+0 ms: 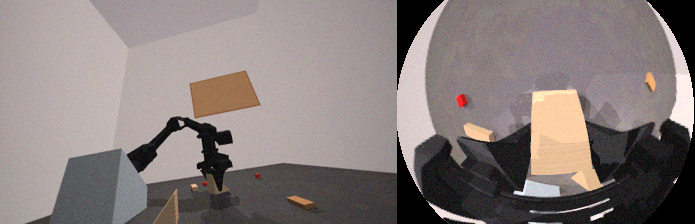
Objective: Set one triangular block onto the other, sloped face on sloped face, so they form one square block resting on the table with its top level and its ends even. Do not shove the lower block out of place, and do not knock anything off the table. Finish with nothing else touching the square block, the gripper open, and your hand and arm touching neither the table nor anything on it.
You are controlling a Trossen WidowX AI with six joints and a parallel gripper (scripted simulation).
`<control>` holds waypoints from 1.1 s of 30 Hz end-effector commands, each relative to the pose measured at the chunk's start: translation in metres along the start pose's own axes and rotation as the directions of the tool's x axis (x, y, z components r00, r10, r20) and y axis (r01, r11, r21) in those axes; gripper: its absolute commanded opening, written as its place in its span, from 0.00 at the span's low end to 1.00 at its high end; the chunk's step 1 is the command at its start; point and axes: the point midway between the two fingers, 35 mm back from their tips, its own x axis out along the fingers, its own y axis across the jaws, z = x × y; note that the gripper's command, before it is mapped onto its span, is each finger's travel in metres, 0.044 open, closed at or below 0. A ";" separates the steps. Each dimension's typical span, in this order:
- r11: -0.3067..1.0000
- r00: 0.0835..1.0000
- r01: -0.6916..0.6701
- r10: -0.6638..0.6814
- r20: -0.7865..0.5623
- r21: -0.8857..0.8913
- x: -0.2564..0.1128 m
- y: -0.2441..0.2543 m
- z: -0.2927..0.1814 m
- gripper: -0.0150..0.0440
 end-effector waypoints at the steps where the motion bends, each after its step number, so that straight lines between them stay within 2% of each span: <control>1: 1.000 1.000 0.011 -0.011 0.014 -0.014 -0.017 -0.001 0.004 0.25; 16: 0.999 1.000 0.009 -0.009 0.010 -0.053 -0.022 -0.001 0.002 0.25; 33: 0.883 1.000 0.014 -0.011 0.010 -0.468 -0.021 -0.002 0.002 0.25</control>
